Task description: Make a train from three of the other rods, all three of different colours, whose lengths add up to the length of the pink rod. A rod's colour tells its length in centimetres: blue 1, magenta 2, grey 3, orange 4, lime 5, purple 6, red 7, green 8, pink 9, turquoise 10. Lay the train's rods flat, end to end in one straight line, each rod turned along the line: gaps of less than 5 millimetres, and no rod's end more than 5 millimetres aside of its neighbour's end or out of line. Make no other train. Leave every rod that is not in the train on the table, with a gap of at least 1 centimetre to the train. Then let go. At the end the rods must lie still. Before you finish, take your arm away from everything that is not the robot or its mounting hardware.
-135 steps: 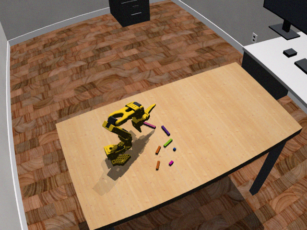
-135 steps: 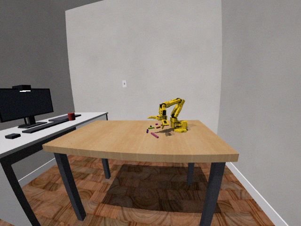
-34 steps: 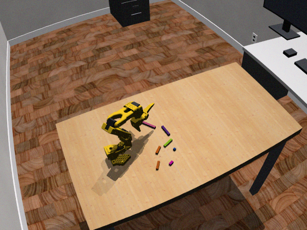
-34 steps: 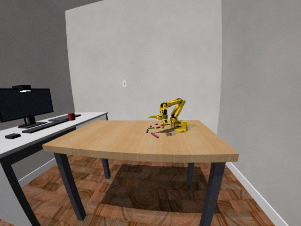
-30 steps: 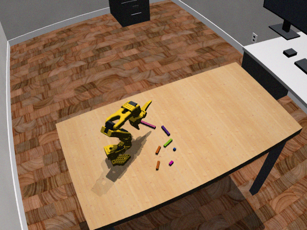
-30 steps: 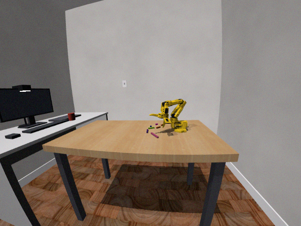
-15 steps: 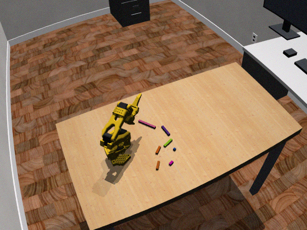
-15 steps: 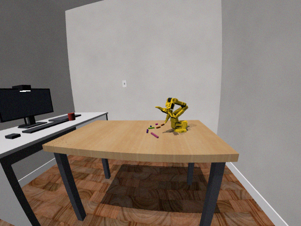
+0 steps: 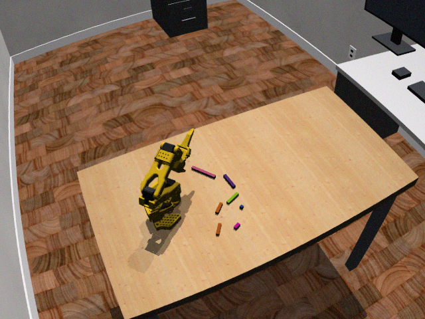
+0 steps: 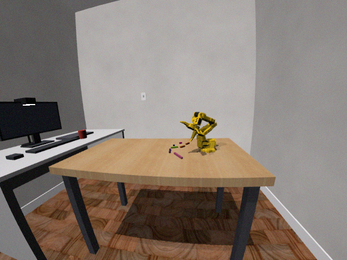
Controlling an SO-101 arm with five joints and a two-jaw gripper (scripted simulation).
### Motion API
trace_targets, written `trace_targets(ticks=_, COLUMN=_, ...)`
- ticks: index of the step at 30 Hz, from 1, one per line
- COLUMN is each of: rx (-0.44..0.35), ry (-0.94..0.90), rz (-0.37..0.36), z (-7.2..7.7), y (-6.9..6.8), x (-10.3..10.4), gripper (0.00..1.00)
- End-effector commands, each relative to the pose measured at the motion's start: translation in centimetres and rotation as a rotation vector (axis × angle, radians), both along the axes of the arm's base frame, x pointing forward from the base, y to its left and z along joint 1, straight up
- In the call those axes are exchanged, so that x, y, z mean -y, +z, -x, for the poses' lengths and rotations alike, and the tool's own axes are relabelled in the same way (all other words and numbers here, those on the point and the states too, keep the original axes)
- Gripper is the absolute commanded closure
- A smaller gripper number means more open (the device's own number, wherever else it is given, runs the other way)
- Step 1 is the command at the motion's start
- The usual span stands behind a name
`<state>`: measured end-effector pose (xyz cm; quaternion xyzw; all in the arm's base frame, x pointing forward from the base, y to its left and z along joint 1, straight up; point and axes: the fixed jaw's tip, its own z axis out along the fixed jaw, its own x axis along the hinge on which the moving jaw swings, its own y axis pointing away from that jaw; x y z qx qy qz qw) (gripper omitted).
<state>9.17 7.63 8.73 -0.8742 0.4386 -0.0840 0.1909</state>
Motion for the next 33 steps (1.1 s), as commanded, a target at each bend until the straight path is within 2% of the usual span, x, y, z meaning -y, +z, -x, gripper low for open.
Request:
trace_targets(ticks=1, rx=0.039, ry=0.010, rz=-0.032, z=-0.3, y=0.9, x=-0.3, gripper=0.00)
trace_targets(ticks=7, rx=0.039, ry=0.010, rz=-0.032, z=-0.3, y=0.9, x=-0.3, gripper=0.00)
trace_targets(ticks=8, rx=0.078, ry=0.020, rz=-0.061, z=-0.5, y=1.8, x=-0.6, gripper=0.00)
trace_targets(ticks=33, rx=0.083, ry=0.020, rz=-0.065, z=-0.6, y=2.0, x=-0.7, gripper=0.00)
